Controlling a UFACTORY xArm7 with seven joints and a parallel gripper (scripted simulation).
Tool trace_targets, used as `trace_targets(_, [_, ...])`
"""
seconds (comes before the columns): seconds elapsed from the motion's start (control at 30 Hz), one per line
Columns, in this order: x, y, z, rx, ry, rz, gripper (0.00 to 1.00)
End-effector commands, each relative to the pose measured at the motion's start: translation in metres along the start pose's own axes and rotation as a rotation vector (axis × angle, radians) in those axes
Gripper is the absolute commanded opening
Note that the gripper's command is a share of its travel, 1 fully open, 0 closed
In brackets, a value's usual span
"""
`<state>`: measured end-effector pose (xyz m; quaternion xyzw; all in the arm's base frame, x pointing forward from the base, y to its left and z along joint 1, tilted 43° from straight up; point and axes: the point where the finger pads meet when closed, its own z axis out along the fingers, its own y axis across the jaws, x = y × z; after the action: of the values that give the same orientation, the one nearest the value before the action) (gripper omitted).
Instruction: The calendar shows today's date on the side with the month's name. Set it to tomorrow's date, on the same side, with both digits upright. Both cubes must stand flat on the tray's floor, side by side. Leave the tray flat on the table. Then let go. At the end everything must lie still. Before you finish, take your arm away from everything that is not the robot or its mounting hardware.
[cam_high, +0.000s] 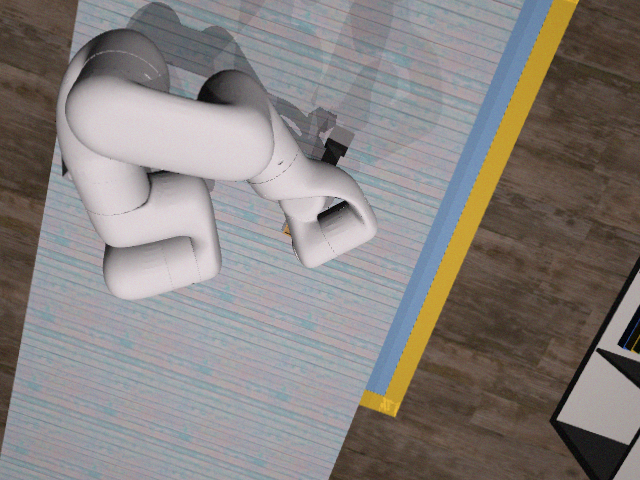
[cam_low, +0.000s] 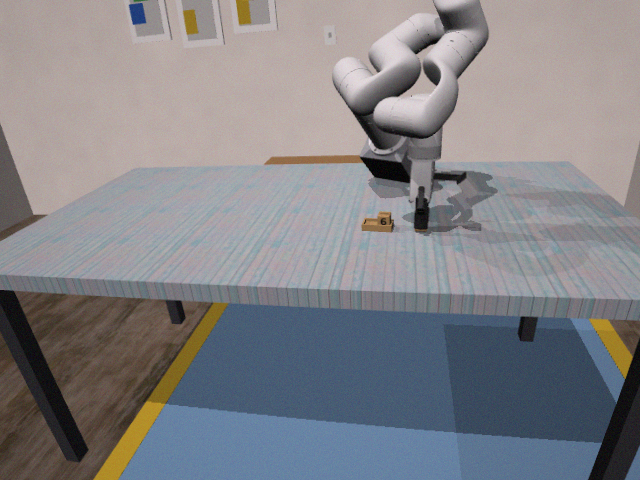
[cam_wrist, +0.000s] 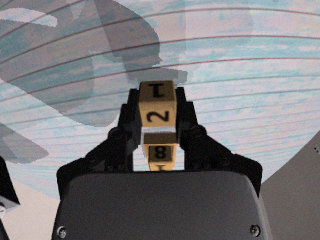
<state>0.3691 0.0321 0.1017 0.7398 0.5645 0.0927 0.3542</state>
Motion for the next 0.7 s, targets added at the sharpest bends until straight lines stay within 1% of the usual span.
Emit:
trace_targets(0.0, [0.0006, 0.0006, -0.0003, -0.001, 0.002, 0.000, 0.27])
trace_targets(0.67, [0.0006, 0.0006, 0.0027, -0.001, 0.002, 0.000, 0.27])
